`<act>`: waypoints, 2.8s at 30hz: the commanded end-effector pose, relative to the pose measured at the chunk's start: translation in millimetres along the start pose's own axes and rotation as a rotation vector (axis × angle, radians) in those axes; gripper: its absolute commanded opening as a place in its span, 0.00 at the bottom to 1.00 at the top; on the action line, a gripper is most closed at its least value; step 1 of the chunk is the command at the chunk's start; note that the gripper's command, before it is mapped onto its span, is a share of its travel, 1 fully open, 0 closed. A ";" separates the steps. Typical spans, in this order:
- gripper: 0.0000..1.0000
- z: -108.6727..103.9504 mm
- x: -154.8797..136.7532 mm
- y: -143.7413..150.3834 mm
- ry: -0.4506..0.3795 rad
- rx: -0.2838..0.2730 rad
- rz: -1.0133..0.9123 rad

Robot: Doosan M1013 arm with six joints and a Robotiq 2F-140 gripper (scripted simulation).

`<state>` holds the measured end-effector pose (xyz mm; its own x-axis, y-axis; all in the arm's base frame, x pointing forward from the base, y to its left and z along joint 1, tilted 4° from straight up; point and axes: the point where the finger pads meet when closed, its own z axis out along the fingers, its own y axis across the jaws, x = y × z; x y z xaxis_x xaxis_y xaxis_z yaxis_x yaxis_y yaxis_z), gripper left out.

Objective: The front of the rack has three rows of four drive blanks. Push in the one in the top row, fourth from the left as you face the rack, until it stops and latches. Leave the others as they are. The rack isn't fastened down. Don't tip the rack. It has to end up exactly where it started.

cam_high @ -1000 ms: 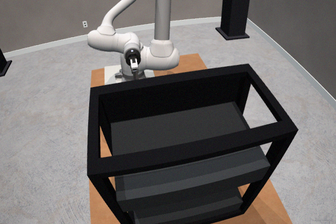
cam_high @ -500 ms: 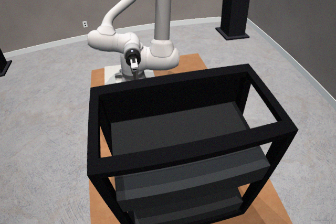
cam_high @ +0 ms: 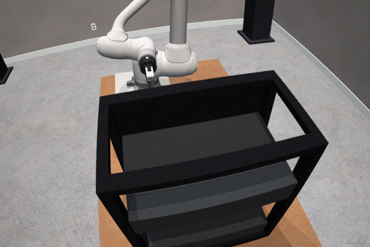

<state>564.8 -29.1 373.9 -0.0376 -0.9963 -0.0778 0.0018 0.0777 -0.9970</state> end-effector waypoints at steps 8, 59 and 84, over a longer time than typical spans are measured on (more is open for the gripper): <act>1.00 38.9 -14.0 -1.4 0.001 0.001 0.000; 1.00 131.4 -47.7 -4.4 0.001 0.001 0.000; 1.00 131.4 -47.7 -4.4 0.001 0.001 0.000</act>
<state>697.9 13.1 381.8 -0.0389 -0.9962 -0.0776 0.0025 0.0775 -0.9970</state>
